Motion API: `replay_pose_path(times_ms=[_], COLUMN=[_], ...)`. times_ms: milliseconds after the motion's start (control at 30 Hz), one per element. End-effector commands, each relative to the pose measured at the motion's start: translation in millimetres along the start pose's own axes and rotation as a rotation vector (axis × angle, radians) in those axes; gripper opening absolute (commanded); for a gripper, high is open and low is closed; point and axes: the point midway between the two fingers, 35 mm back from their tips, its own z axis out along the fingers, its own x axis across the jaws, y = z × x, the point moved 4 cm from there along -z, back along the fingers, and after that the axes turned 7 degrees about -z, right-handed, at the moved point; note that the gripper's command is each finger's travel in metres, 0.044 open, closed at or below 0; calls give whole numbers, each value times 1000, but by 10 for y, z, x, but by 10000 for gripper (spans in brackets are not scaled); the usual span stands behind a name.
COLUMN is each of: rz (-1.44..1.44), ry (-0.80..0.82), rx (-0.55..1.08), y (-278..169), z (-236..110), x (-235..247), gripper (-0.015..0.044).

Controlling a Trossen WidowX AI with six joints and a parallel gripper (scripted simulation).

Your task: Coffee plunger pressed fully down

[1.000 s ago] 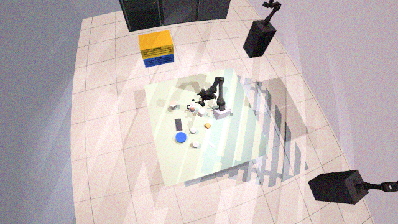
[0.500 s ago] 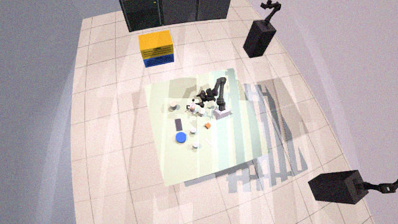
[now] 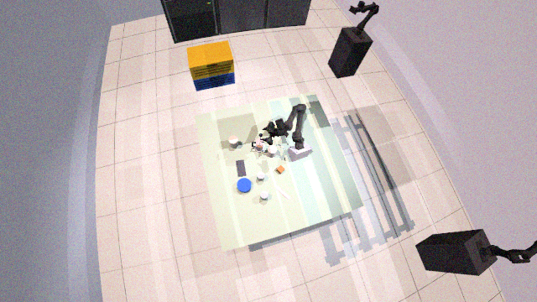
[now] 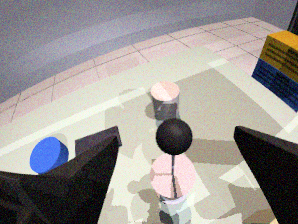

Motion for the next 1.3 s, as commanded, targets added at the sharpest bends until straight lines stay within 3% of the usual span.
replay_pose_path(times_ms=[0,267,633,800,1267], rz=[-13,-13,-13,-13,-13], ry=[3,-1,-1,-1,0], rx=[-1,-5,-5,-5,-4], y=[-7,-10,-10,-10,-83], z=[60,151,151,151,219], x=[24,12,12,12,44], gripper=[440,440,151,120,120])
